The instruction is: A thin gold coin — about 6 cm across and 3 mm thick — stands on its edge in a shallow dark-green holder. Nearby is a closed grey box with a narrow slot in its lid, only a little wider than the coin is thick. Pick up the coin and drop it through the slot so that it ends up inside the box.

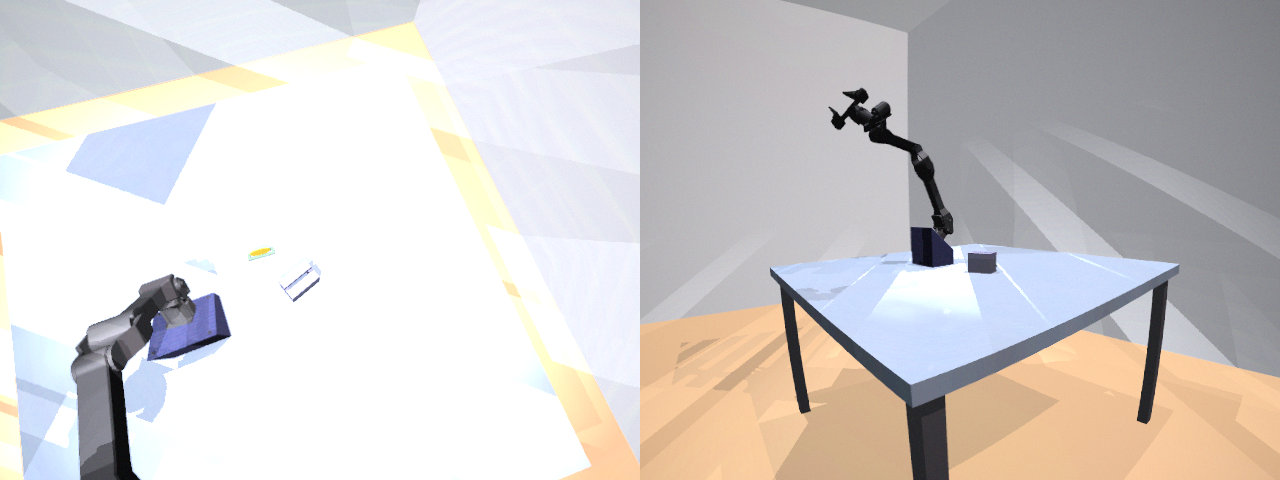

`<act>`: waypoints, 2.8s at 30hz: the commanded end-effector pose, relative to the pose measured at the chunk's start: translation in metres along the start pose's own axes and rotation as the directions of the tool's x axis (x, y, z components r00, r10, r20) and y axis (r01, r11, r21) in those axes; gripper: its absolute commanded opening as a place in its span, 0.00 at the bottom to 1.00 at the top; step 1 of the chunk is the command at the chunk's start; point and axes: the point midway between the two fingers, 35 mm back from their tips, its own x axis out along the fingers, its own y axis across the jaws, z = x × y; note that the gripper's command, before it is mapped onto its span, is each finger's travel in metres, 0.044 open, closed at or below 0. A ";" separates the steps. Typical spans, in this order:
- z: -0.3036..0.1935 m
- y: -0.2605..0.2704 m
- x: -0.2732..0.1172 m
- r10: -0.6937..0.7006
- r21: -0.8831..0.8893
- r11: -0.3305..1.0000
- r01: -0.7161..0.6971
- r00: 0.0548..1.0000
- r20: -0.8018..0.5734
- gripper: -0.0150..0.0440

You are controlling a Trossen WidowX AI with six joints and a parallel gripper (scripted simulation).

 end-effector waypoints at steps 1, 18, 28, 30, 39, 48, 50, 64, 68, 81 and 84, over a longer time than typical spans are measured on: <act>0.000 0.000 -0.001 -0.001 0.002 1.000 0.001 1.000 -0.001 0.89; -0.128 0.029 -0.148 -0.172 -0.398 0.916 -0.058 0.837 -0.519 0.53; -0.176 0.032 -0.312 -0.363 -0.564 0.732 -0.383 0.482 -0.797 0.53; -0.177 0.031 -0.345 -0.402 -0.559 0.693 -0.455 0.400 -0.824 0.53; -0.145 0.021 -0.491 -0.572 -0.398 0.540 -0.741 0.023 -0.820 0.53; -0.065 0.006 -0.617 -0.713 -0.071 0.453 -0.889 -0.313 -0.628 0.53; -0.041 0.002 -0.641 -0.737 0.012 0.446 -0.895 -0.375 -0.562 0.53; 0.163 -0.021 -0.742 -0.796 0.508 0.537 -0.673 -0.604 0.040 0.53; 0.225 -0.027 -0.747 -0.765 0.578 0.604 -0.549 -0.604 0.225 0.53; 0.251 -0.038 -0.761 -0.749 0.592 0.628 -0.504 -0.599 0.285 0.53; 0.257 -0.051 -0.772 -0.747 0.592 0.630 -0.503 -0.600 0.286 0.53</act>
